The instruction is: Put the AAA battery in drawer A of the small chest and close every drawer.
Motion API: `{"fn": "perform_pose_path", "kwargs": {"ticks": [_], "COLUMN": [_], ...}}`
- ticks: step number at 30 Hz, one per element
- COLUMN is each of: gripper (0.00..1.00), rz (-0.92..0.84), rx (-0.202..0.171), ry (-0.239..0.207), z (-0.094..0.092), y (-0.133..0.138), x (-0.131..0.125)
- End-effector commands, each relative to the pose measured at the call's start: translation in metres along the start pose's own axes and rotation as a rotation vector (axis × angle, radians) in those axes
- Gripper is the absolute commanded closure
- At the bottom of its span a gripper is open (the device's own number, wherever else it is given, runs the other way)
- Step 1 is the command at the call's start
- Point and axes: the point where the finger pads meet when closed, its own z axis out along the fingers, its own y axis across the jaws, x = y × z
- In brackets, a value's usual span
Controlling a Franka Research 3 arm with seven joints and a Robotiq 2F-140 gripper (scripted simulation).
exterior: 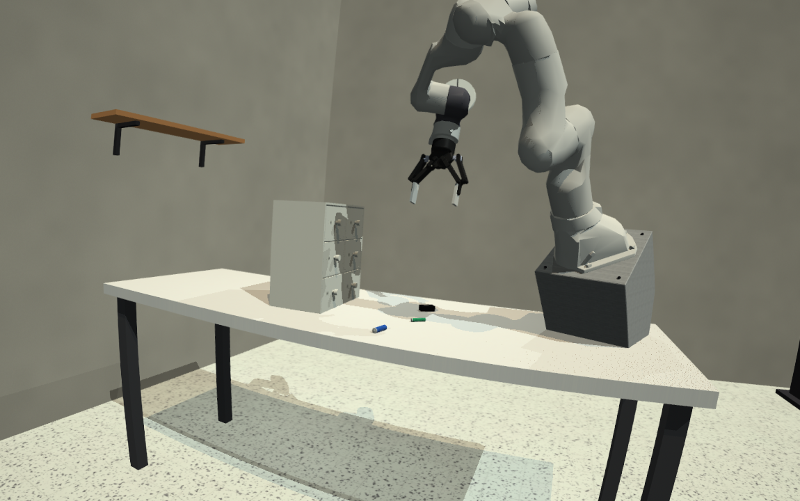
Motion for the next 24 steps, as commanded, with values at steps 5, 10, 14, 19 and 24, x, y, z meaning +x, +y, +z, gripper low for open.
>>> {"fn": "perform_pose_path", "kwargs": {"ticks": [5,10,14,19,24], "gripper": [0.00,0.00,0.00,0.00,0.00], "rz": [-0.188,-0.188,-0.188,-0.188,-0.188], "rx": [-0.024,-0.024,-0.024,-0.024,-0.024], "ry": [0.256,0.256,0.256,0.256,0.256], "z": [-0.056,-0.056,-0.056,-0.056,-0.056], "y": [-0.032,-0.032,-0.032,-0.032,-0.032], "x": [0.009,0.009,0.009,0.009,0.009]}}
